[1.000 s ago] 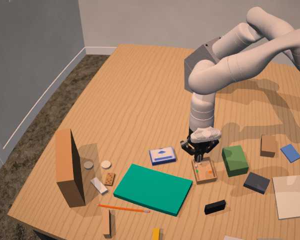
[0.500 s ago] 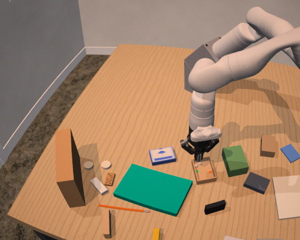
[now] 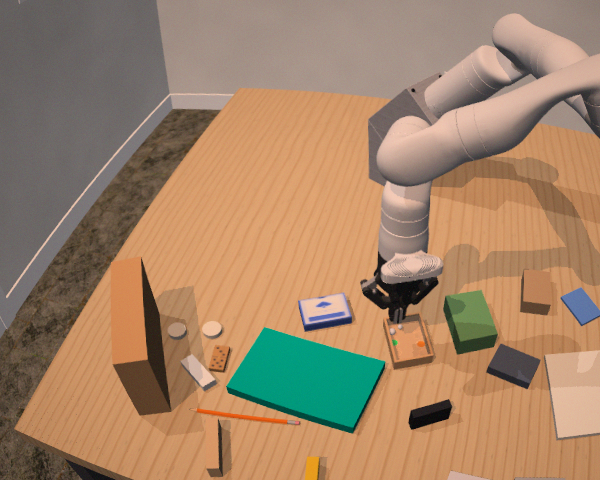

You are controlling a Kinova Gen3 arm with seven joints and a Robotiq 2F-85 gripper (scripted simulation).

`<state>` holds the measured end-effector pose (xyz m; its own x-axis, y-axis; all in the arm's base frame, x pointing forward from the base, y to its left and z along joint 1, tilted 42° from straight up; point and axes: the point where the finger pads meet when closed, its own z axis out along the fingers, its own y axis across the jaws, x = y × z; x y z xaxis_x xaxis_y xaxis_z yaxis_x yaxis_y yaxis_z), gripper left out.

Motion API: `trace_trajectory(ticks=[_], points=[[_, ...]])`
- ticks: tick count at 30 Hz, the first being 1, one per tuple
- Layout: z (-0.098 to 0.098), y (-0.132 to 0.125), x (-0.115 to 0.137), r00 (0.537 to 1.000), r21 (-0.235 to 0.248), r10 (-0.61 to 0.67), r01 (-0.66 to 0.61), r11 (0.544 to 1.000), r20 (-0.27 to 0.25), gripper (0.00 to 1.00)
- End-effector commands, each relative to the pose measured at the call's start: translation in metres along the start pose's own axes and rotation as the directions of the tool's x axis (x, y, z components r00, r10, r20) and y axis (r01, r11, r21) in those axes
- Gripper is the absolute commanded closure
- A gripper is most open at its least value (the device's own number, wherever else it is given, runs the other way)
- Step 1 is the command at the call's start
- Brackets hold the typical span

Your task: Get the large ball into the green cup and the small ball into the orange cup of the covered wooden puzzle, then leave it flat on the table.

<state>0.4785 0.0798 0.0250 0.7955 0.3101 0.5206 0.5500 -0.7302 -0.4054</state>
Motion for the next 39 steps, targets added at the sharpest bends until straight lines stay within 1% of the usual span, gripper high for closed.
trace_trajectory(ticks=[1, 24, 25, 39], points=[[-0.003, -0.0005, -0.0005, 1.0, 0.002, 0.012, -0.012, 1.0, -0.002, 1.0], [-0.003, -0.0005, -0.0005, 1.0, 0.002, 0.012, -0.012, 1.0, -0.002, 1.0], [-0.003, -0.0005, -0.0005, 1.0, 0.002, 0.012, -0.012, 1.0, -0.002, 0.05], [-0.003, -0.0005, -0.0005, 1.0, 0.002, 0.012, -0.012, 1.0, -0.002, 0.05]])
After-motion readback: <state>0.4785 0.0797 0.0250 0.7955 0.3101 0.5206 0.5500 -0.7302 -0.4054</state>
